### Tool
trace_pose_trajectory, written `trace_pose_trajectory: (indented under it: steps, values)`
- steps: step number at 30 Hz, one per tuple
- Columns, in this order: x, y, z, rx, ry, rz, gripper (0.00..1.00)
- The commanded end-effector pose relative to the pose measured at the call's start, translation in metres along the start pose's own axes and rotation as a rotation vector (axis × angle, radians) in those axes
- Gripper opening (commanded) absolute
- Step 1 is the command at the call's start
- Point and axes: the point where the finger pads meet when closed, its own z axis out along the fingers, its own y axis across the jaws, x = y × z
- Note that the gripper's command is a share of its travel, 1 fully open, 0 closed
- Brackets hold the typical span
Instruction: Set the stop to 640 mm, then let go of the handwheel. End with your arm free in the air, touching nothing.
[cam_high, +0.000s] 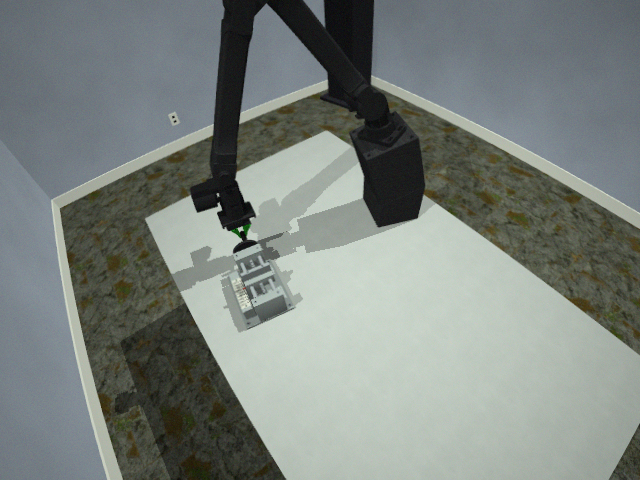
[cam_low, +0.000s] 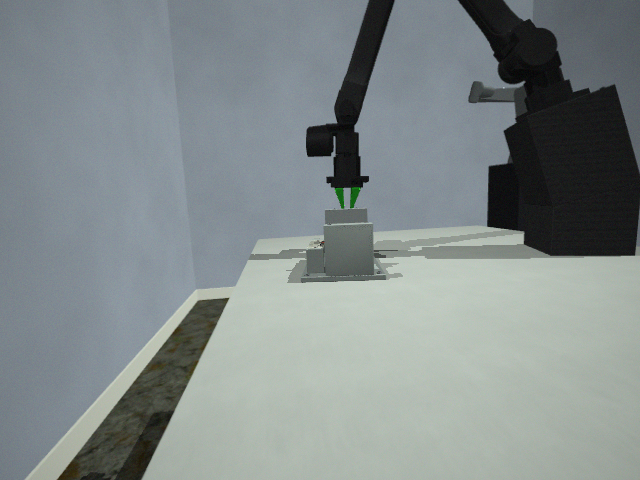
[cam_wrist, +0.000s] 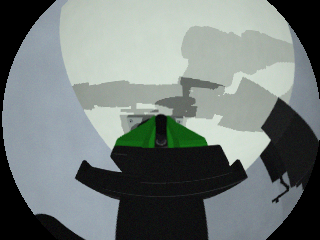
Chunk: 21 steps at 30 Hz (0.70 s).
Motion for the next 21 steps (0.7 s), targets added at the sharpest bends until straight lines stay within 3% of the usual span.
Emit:
trace_pose_trajectory:
  steps: [1,21]
  values:
    - [-0.006,-0.021,0.005,0.038,-0.003,0.002,0.06]
    - [-0.006,-0.035,0.014,0.044,-0.003,0.001,0.06]
